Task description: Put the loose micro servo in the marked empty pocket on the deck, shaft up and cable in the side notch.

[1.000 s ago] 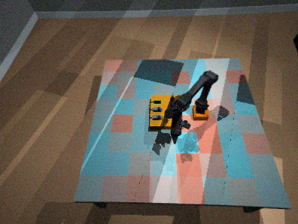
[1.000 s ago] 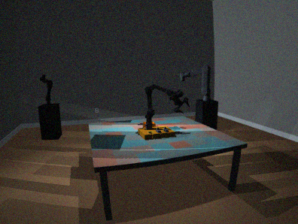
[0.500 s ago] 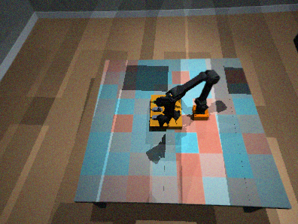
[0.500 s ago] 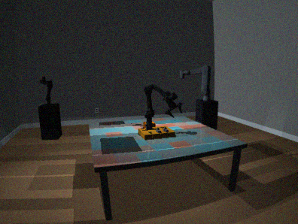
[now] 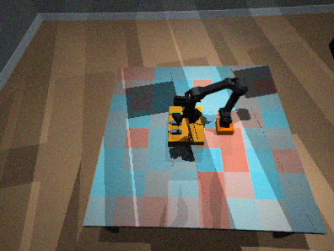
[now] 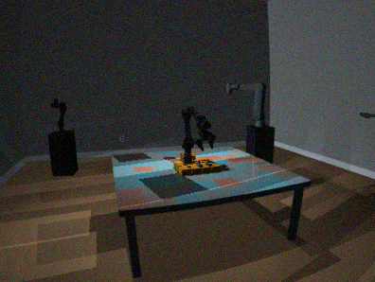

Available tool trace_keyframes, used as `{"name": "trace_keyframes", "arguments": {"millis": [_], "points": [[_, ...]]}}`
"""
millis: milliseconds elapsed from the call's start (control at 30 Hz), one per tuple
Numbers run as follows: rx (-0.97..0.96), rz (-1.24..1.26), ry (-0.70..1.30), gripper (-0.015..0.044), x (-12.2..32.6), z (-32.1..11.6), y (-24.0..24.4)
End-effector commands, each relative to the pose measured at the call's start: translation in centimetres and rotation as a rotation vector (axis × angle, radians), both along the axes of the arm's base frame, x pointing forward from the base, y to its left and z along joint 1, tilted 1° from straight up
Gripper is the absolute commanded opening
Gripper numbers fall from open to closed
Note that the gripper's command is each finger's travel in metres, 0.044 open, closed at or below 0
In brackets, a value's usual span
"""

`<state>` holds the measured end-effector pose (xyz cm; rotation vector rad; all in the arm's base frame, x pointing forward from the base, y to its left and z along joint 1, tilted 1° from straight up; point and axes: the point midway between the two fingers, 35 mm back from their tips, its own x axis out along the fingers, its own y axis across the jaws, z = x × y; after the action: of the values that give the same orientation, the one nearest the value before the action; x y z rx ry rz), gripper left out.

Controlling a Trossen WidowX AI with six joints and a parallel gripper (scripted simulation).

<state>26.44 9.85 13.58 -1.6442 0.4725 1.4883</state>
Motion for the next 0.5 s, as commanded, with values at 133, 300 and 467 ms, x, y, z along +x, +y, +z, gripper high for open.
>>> {"name": "trace_keyframes", "arguments": {"millis": [133, 300, 467], "points": [[-0.103, -0.25, 0.126, 0.044, -1.8, -1.0, -6.9], [-0.153, -0.386, 0.204, 0.044, -3.5, -1.3, -10.4], [-0.183, -0.477, 0.261, 0.044, -4.8, -1.5, -12.6]]}}
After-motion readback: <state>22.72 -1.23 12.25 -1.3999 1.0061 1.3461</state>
